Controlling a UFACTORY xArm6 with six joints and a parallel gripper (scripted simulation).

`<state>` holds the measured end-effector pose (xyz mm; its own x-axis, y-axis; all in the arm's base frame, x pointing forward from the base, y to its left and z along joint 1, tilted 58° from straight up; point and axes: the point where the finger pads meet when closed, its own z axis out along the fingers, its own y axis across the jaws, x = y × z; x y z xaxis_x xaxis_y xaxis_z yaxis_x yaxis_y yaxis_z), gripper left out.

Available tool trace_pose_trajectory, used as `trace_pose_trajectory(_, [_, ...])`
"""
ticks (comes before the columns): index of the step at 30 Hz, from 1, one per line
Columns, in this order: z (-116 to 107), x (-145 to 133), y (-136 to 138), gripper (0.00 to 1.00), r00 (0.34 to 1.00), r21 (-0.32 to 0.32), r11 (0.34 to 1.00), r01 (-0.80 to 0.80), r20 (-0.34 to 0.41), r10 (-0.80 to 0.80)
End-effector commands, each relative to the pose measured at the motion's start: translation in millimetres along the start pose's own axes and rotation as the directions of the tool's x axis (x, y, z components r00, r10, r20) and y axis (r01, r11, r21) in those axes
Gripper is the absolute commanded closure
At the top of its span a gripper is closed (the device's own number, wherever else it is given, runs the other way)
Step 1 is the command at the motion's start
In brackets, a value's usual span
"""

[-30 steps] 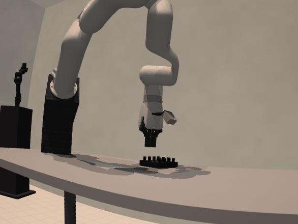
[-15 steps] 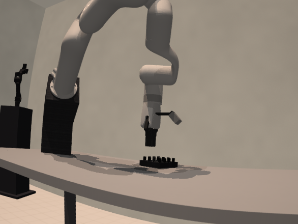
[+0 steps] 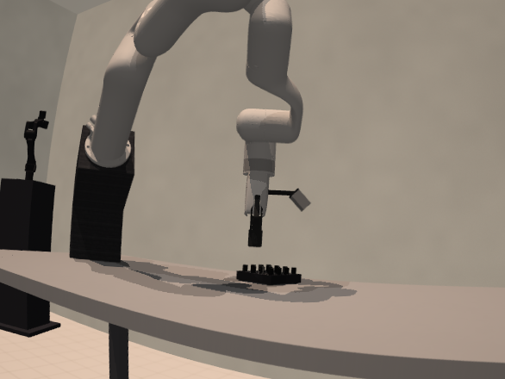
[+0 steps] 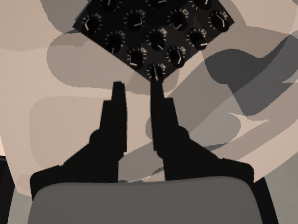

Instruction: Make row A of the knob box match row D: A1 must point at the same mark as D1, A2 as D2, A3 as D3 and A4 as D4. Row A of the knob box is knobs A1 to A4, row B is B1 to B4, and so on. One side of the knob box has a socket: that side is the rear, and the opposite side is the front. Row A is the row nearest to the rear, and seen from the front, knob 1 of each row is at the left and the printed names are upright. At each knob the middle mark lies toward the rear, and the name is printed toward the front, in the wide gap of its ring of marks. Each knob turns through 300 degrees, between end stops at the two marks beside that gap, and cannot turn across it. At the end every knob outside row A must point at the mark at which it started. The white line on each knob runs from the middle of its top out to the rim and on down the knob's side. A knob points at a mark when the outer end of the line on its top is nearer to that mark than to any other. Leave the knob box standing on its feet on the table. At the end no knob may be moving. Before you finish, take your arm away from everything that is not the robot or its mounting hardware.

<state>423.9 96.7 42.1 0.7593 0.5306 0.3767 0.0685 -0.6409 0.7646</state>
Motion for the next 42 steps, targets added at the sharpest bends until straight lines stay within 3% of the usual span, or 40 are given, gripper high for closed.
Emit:
trace_pose_trajectory(1, [-1.6,0.7,-0.3,0.81,0.988,0.004,0.988,0.155,0.008,-0.155])
trace_pose_trajectory(11, [-3.0,0.7,-0.3,0.81,0.931,0.006,0.931,0.364,0.007,-0.364])
trace_pose_trajectory(25, [-5.3,0.6,-0.2,0.81,0.740,0.008,0.740,0.673,0.004,-0.673])
trace_pose_trajectory(42, [-5.4,0.6,-0.2,0.81,0.724,0.008,0.724,0.690,0.004,-0.690])
